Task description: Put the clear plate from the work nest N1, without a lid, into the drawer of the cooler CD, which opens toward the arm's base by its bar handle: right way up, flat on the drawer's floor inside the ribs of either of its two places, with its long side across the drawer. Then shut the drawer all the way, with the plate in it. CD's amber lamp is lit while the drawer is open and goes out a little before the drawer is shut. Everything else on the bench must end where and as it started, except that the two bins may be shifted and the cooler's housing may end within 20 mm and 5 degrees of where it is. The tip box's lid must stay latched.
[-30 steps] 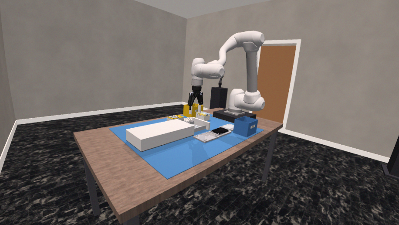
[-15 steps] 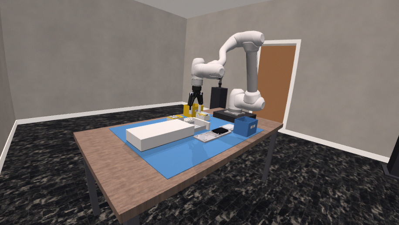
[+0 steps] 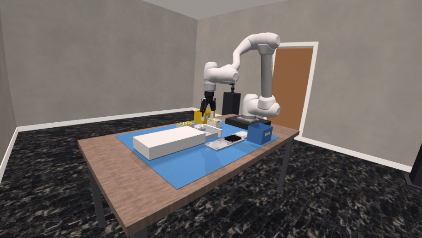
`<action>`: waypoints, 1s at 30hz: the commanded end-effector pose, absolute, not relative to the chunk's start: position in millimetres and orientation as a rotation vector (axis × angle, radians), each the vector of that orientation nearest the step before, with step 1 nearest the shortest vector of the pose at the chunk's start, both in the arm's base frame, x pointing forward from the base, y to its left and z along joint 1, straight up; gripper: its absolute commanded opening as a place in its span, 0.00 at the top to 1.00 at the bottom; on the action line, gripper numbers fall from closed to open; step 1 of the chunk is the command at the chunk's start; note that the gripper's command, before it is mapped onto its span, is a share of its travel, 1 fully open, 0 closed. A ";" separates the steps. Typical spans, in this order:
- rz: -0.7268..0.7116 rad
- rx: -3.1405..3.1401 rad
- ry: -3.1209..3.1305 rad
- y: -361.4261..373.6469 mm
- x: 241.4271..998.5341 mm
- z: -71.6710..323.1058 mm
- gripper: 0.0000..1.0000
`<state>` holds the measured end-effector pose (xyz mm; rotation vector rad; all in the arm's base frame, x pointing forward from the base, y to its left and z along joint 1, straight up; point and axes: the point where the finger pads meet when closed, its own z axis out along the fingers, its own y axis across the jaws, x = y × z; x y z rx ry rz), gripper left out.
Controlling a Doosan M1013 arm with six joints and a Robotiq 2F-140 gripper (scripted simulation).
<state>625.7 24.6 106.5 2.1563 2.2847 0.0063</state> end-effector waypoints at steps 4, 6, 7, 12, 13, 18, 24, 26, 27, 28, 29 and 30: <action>0.007 2.156 2.285 23.2 601.3 101.1 0.38; 0.007 2.156 2.285 22.8 593.5 99.3 0.39; 0.007 2.156 2.285 22.5 589.6 98.4 0.40; 0.007 2.156 2.285 21.9 577.9 95.7 0.41; 0.007 2.156 2.285 21.7 574.0 94.8 0.42; 0.007 2.156 2.285 20.5 554.5 90.4 0.44; 0.007 2.156 2.285 19.2 531.2 85.0 1.00; 0.007 2.156 2.285 18.8 523.4 83.2 1.00; 0.007 2.156 2.285 18.5 519.5 82.3 1.00; 0.007 2.156 2.285 18.5 519.5 82.3 1.00; 0.007 2.156 2.285 18.5 519.5 82.3 1.00; 0.007 2.156 2.285 18.3 515.6 81.4 1.00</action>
